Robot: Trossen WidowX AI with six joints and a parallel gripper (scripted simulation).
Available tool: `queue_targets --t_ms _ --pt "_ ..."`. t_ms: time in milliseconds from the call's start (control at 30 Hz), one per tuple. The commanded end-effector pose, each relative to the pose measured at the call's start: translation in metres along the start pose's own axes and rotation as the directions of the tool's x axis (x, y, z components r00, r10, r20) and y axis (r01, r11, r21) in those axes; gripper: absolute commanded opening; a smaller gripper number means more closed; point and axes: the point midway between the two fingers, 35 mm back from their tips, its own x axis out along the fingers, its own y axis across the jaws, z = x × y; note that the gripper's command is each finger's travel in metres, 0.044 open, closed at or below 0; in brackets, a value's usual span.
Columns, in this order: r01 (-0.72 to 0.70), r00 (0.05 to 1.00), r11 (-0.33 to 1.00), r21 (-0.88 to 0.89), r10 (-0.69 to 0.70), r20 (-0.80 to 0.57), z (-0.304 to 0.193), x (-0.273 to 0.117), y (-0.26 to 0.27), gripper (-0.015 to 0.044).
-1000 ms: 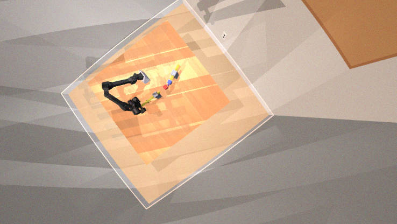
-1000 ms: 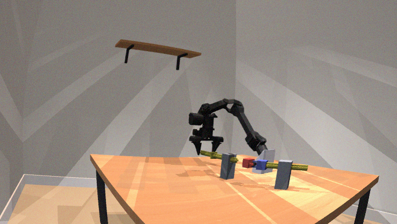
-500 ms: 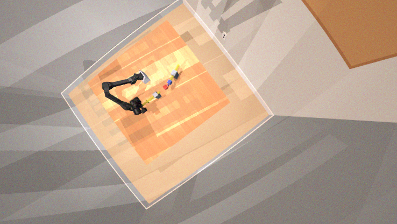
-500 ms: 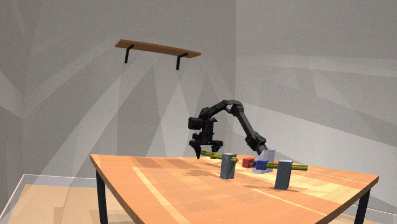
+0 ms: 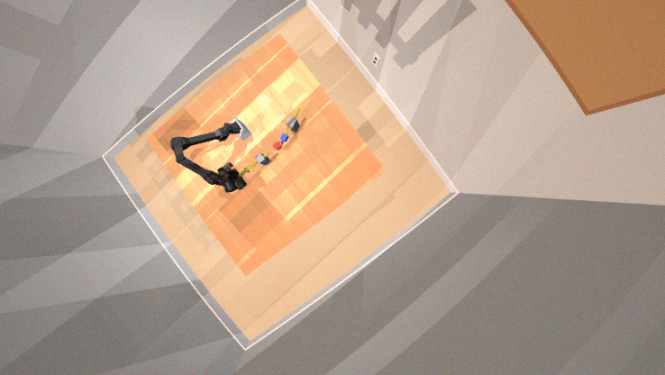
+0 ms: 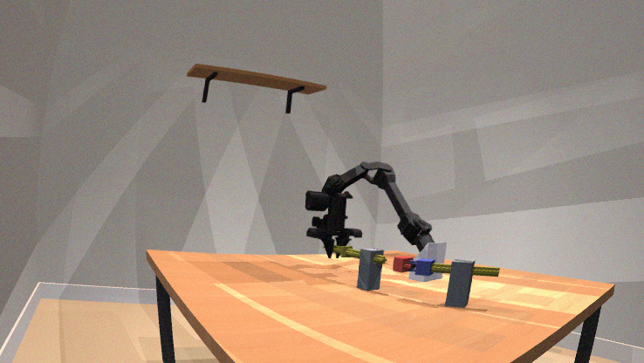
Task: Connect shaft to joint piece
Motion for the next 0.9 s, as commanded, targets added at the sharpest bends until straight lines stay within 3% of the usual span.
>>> queue_targets --t_ms 0,300,367,633,867 --pt "-0.001 1.0 1.0 -0.002 0.001 0.0 -0.0001 0.0003 0.0002 0.0102" --pt "-0.001 1.0 1.0 -0.002 0.001 0.0 -0.0001 0.0003 0.0002 0.0102" --pt "-0.001 1.0 1.0 -0.002 0.001 0.0 -0.0001 0.0003 0.0002 0.0067" --pt "-0.001 1.0 1.0 0.0 0.001 0.0 0.0 0.0001 0.0002 0.0067" --pt "-0.001 1.0 1.0 0.0 0.001 0.0 0.0 0.0001 0.0002 0.002"
